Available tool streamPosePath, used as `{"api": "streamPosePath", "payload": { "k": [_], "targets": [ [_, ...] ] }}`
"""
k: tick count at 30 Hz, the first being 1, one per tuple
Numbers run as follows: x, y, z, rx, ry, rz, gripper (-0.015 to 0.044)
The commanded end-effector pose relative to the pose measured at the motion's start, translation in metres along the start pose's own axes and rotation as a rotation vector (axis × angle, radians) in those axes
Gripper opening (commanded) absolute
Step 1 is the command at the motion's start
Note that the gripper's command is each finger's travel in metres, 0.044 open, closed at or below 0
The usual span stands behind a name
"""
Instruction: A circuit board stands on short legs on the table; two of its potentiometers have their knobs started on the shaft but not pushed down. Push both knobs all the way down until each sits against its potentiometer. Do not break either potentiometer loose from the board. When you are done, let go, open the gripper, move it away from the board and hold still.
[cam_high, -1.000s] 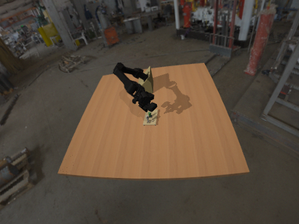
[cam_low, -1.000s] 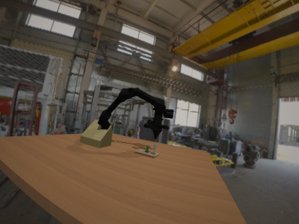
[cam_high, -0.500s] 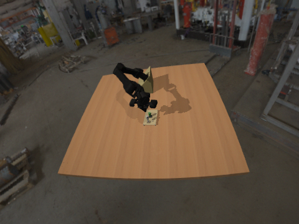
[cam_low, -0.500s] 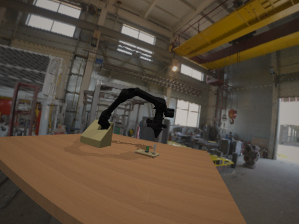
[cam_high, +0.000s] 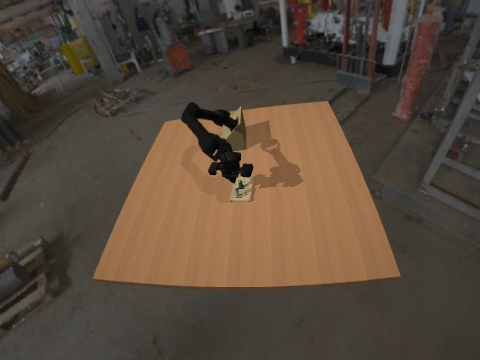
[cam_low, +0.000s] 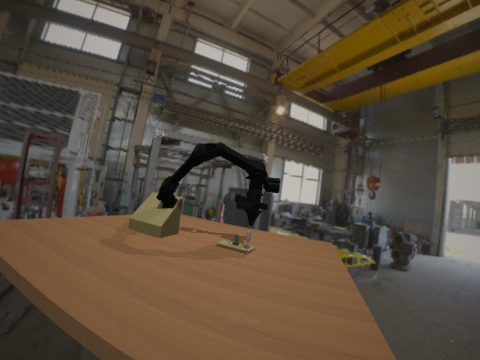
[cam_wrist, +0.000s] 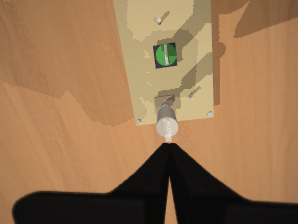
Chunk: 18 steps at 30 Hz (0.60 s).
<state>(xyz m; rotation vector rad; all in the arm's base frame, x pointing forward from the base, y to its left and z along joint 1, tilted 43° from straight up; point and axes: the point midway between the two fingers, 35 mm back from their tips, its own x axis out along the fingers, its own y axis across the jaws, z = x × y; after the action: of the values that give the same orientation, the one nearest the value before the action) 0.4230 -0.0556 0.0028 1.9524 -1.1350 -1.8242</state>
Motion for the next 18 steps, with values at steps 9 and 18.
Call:
{"api": "streamPosePath", "payload": {
  "k": [9, 18],
  "targets": [
    [0.008, 0.0, 0.003, -0.014, -0.005, 0.01, 0.0],
    [0.023, 0.0, 0.003, -0.014, -0.004, 0.011, 0.0]
  ]
}}
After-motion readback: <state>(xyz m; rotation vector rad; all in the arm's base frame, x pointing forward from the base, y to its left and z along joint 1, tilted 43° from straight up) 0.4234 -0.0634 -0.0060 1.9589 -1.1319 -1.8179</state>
